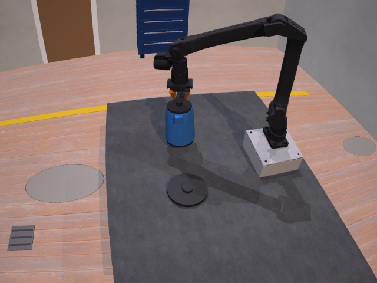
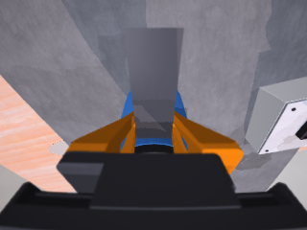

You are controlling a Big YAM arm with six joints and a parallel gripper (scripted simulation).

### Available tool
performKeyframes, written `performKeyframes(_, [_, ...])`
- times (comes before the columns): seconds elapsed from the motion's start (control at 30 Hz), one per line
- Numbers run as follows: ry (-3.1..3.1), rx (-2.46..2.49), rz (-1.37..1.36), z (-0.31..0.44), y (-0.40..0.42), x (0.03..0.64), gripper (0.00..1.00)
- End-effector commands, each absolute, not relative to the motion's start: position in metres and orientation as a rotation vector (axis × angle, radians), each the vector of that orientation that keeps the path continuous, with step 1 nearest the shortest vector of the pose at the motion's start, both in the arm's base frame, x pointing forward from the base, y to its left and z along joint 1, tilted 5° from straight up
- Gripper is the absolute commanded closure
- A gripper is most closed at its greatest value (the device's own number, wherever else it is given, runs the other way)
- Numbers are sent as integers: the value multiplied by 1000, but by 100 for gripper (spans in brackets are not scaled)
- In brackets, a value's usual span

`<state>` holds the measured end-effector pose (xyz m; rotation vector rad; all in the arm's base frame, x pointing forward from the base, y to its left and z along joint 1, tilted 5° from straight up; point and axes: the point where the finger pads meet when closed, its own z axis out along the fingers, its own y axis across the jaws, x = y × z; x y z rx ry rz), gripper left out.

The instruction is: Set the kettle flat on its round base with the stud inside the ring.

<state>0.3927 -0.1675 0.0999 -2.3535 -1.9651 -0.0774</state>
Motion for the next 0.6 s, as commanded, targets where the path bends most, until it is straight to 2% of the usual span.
performKeyframes(0.0, [-2011,-2429,-154,140,-165,411,100])
performKeyframes(0.57, [-1994,-2411,-138,131,-122,401,100])
